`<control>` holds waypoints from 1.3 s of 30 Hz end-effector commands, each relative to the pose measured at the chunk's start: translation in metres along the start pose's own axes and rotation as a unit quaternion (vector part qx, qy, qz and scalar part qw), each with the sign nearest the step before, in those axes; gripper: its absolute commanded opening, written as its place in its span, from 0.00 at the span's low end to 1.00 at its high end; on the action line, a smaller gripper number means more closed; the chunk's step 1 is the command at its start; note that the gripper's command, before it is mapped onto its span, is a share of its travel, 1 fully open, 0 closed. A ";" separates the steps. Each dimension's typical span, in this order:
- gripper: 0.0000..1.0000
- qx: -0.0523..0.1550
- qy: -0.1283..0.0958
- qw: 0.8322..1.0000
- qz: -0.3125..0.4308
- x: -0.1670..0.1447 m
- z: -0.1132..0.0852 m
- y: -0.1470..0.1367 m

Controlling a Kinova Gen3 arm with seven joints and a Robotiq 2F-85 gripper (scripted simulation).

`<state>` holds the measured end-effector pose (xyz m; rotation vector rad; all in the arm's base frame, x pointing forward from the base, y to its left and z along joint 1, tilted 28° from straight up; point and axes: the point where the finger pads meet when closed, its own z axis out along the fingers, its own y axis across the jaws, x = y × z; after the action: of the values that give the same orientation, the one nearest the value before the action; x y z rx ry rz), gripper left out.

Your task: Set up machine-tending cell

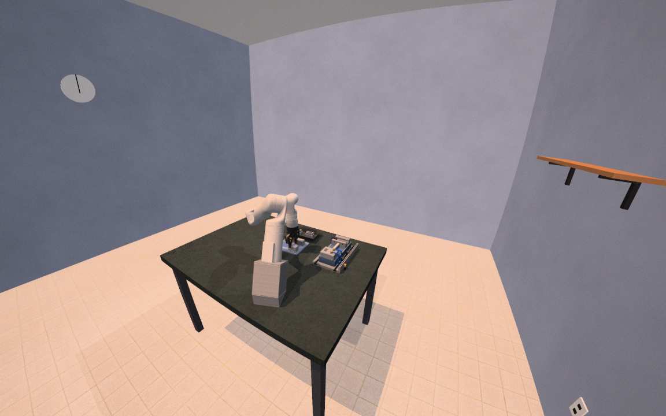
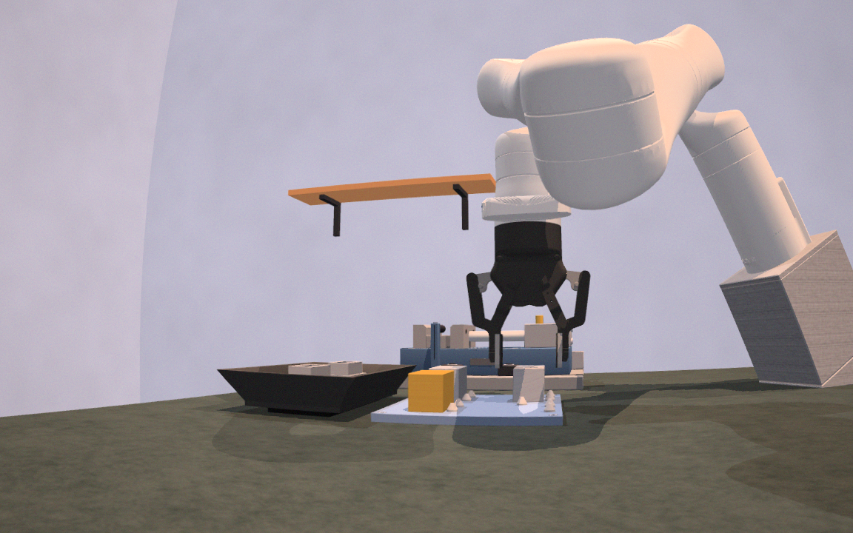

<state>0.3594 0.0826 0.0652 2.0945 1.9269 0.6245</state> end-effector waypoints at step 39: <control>0.67 0.001 -0.001 1.000 -0.001 0.000 0.009 -0.001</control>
<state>0.3624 0.0834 0.0566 2.0938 1.9301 0.6191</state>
